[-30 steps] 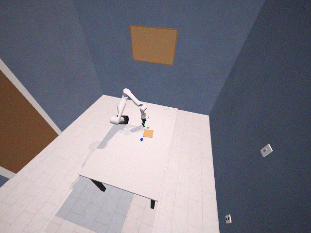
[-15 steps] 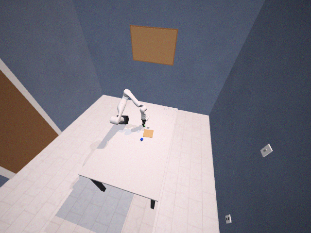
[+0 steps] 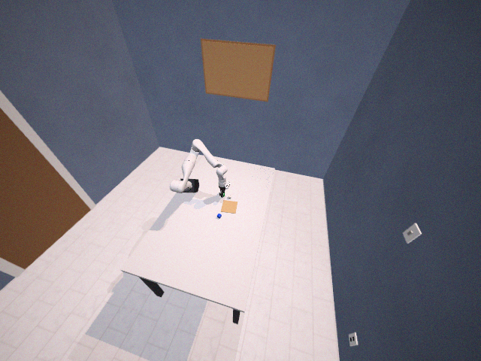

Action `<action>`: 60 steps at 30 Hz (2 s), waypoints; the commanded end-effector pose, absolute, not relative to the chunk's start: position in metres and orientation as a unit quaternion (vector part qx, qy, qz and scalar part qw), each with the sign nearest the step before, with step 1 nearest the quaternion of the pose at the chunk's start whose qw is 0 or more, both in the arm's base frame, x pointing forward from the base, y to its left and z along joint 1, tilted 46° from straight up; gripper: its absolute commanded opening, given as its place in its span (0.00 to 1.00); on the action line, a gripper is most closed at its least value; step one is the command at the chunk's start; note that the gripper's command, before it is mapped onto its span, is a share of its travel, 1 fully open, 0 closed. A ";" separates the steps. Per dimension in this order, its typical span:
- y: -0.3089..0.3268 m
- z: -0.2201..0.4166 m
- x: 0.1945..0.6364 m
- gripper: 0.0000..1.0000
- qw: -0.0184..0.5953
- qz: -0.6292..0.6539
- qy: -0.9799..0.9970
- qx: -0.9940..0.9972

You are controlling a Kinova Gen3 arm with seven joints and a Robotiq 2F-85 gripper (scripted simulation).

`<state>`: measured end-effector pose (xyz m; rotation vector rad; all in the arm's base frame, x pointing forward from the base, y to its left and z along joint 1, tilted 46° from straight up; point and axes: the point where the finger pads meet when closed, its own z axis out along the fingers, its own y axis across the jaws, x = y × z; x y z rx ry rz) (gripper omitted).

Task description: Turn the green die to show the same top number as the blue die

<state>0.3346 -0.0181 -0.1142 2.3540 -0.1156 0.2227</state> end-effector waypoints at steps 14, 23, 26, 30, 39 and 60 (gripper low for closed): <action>-0.020 -0.116 0.337 0.46 0.378 0.087 -0.042 0.921; -0.020 -0.116 0.337 0.46 0.378 0.087 -0.042 0.921; -0.020 -0.116 0.337 0.46 0.378 0.087 -0.042 0.921; -0.020 -0.116 0.337 0.46 0.378 0.087 -0.042 0.921; -0.020 -0.116 0.337 0.26 0.378 0.087 -0.042 0.921; -0.020 -0.116 0.337 0.26 0.378 0.087 -0.042 0.921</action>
